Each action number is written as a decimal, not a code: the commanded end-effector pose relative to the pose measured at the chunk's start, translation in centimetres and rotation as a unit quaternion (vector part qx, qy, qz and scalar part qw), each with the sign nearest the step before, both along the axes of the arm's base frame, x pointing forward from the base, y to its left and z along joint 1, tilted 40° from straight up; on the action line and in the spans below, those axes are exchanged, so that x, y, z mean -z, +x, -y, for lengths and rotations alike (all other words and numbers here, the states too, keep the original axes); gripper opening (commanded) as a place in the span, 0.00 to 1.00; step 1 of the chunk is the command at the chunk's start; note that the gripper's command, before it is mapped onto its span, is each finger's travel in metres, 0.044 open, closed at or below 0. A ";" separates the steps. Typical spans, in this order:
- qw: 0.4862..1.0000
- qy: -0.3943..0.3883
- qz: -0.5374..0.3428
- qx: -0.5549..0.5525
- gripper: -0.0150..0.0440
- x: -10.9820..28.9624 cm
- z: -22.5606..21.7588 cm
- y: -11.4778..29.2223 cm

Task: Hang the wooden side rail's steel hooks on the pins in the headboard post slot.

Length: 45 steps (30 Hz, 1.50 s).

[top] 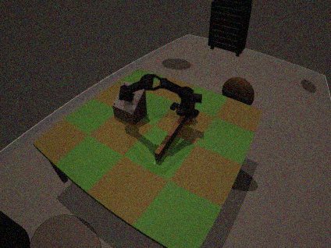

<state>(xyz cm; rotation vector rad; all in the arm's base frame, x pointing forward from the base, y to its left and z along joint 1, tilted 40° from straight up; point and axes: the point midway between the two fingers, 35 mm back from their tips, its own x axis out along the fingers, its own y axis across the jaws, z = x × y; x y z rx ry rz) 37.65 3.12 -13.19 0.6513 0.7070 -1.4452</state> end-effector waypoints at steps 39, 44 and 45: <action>1.000 0.002 0.004 -0.003 0.25 0.3 -0.6 0.2; 1.000 0.002 0.004 -0.003 0.25 0.3 -0.5 0.2; 1.000 0.002 0.004 -0.003 0.25 0.3 -0.5 0.2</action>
